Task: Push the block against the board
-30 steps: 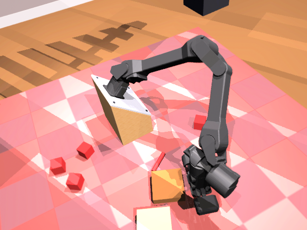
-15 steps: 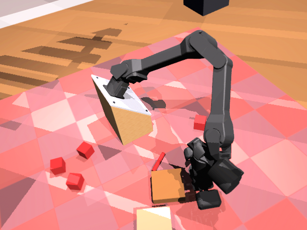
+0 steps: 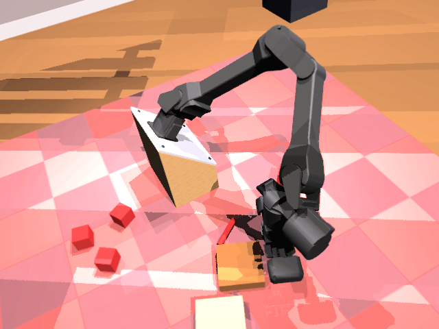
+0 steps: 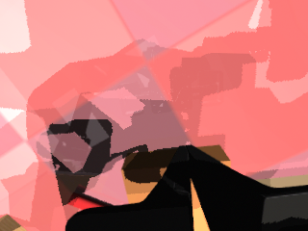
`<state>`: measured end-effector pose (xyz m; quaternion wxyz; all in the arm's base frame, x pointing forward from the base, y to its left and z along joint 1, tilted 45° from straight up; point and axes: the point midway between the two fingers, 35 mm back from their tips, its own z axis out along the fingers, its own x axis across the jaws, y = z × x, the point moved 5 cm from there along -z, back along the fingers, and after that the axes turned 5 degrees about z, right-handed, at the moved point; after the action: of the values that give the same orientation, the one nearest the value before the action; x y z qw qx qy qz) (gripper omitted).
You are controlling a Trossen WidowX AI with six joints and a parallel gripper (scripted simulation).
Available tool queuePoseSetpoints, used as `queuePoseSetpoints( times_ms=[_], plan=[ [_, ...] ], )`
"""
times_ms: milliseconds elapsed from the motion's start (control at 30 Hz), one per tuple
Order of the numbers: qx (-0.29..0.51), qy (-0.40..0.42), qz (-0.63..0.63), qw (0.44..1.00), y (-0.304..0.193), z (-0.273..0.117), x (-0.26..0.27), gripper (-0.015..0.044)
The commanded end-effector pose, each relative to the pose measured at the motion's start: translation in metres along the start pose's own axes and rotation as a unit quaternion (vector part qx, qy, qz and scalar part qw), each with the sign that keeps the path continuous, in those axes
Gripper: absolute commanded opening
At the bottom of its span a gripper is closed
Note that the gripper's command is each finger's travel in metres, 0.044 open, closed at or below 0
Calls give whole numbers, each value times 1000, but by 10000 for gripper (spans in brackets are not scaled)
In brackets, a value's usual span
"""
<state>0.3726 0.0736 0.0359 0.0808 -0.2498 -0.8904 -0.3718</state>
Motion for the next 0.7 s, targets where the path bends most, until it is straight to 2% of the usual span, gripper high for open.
queuePoseSetpoints(
  times_ms=[0,100,167,667],
  plan=[
    [-4,-3,9,1000,-4,0,7,0],
    [-5,-2,12,1000,-4,40,7,0],
    [-5,-2,13,1000,-5,52,8,0],
    [-5,-2,13,1000,-12,52,7,0]
  ],
)
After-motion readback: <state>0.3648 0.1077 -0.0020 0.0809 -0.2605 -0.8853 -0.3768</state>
